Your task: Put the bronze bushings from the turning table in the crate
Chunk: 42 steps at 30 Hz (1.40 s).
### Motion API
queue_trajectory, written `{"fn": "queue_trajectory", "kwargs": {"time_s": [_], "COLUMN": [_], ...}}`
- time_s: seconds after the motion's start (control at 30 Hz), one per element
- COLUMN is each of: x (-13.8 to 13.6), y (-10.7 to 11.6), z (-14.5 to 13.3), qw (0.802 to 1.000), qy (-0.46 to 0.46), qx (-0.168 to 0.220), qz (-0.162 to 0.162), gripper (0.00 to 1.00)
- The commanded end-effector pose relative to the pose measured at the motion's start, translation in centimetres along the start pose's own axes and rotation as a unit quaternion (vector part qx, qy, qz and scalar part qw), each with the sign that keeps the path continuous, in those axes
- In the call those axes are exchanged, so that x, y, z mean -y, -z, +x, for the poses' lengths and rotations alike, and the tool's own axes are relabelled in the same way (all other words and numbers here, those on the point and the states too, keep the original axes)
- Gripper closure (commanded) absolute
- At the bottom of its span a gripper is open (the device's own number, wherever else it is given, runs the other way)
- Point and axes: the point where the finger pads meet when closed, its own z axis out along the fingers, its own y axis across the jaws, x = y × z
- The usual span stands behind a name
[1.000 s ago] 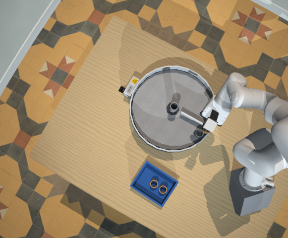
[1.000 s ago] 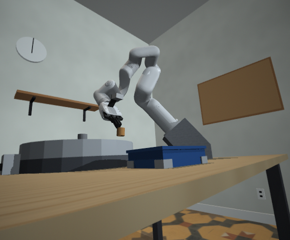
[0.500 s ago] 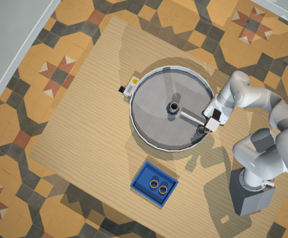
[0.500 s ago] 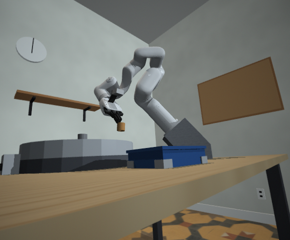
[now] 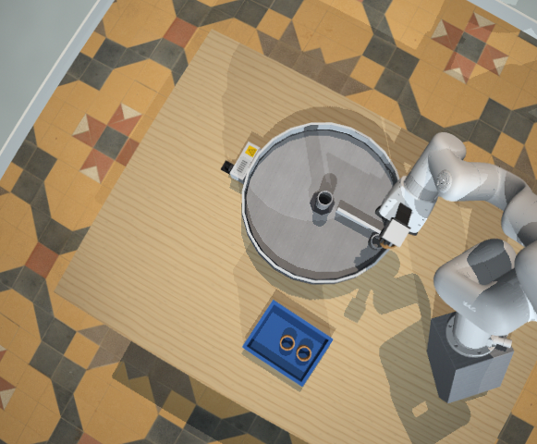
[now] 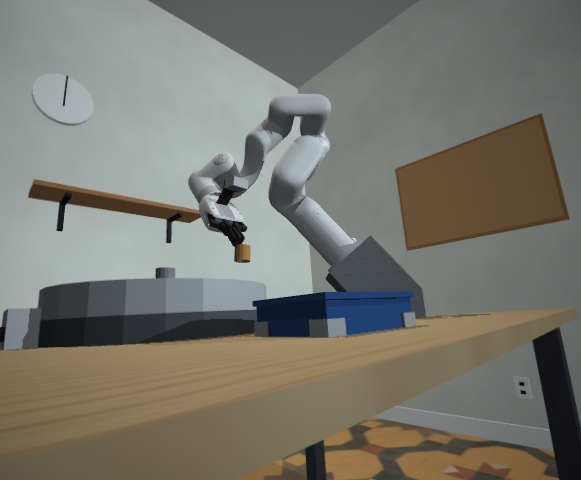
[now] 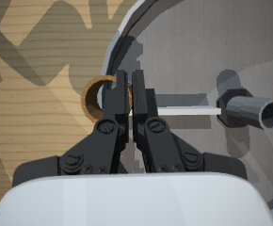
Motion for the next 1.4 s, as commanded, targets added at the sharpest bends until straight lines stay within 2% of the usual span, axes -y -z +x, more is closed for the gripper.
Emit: {"fn": "queue_trajectory", "kwargs": {"time_s": [0.0,0.23,0.57,0.63,0.83,1.37], "x": [-0.3,-0.7,-2.4,-2.4,-4.0,-7.0], "y": [-0.2,-0.9,-3.6,-3.6,-6.2,-11.1], "z": [0.4,1.2,4.4,4.4,7.5,13.3], "qw": [1.000,1.000,1.000,1.000,1.000,1.000], "qy": [0.001,0.001,0.001,0.001,0.001,0.001], "qx": [0.001,0.001,0.001,0.001,0.001,0.001], "qz": [-0.001,-0.001,-0.001,-0.001,-0.001,-0.001], "gripper": [1.00,1.00,1.00,1.00,1.00,1.00]}}
